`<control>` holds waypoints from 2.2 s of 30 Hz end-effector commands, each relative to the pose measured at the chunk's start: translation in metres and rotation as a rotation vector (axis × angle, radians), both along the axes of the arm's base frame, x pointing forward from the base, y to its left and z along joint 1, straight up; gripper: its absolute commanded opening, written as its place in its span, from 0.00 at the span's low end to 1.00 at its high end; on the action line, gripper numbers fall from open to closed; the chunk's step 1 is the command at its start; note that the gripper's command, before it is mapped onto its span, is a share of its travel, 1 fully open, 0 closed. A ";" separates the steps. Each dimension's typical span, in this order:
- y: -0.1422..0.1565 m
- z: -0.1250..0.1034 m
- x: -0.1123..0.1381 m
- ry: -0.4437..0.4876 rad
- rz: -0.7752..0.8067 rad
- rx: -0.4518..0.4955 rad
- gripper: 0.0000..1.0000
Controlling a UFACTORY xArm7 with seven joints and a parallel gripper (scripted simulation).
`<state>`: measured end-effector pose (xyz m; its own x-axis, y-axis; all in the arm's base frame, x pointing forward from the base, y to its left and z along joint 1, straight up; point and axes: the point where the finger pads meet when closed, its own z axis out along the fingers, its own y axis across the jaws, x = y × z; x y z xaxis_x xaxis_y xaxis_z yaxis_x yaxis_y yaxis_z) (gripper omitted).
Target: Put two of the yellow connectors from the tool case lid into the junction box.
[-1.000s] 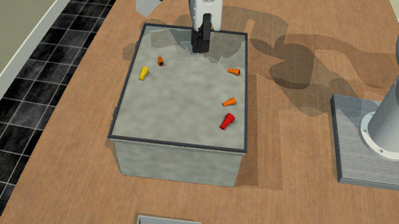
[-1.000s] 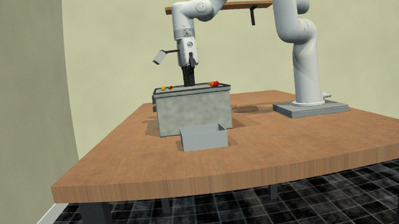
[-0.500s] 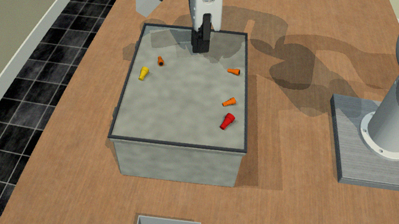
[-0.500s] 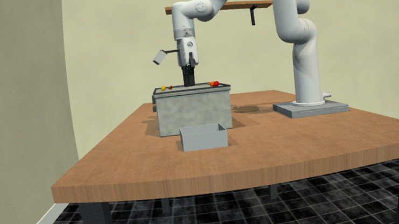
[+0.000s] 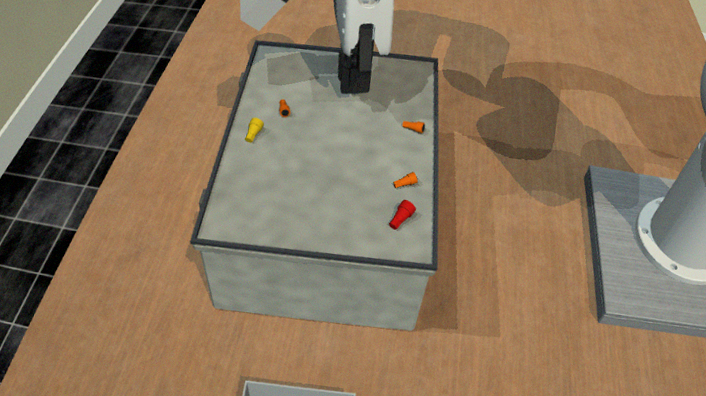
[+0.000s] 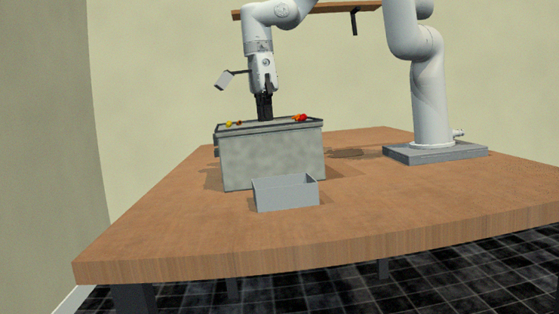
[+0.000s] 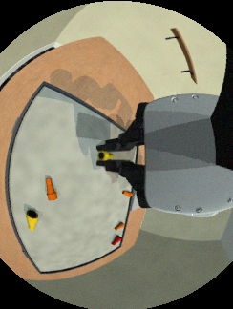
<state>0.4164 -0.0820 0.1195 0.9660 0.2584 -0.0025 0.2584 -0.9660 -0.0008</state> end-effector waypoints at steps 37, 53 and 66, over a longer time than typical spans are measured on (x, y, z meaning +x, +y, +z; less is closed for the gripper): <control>0.000 0.071 0.001 -0.002 0.000 -0.001 0.02; 0.004 0.071 0.001 -0.002 0.000 -0.001 0.02; 0.058 0.071 0.004 -0.002 0.000 -0.001 0.02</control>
